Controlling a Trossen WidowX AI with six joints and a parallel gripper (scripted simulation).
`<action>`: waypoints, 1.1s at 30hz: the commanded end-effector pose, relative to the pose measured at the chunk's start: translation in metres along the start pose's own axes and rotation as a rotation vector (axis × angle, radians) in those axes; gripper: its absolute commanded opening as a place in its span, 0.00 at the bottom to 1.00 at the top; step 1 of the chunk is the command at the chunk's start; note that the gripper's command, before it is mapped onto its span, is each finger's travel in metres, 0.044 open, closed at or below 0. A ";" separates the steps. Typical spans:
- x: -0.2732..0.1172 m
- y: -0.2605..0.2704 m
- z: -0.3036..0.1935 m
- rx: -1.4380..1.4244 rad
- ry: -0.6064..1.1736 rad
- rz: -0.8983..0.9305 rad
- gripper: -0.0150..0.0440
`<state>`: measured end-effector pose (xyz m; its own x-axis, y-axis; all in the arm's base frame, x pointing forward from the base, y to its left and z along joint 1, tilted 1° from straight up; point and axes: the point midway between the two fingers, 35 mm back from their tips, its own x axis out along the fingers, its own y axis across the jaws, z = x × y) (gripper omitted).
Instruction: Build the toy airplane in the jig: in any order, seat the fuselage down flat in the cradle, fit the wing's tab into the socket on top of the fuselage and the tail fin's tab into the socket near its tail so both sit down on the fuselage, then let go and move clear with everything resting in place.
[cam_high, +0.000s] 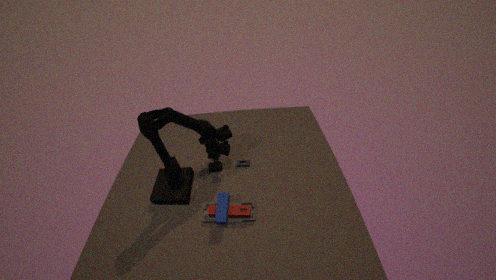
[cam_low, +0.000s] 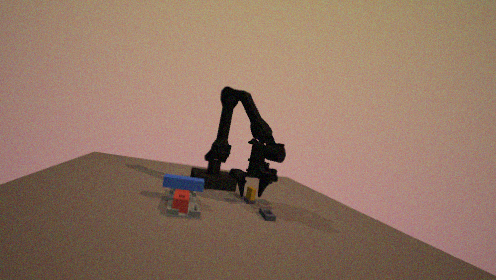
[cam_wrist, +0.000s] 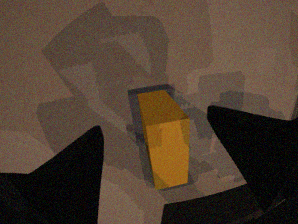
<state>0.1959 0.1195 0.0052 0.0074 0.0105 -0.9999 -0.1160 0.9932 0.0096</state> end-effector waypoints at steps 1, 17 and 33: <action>0.002 0.000 -0.002 0.003 0.008 0.003 0.73; 0.002 0.000 -0.002 0.003 0.008 0.003 0.25; -0.034 0.002 0.003 -0.005 0.021 -0.009 0.25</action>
<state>0.1955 0.1201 0.0288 -0.0246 -0.0068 -0.9997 -0.1183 0.9930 -0.0038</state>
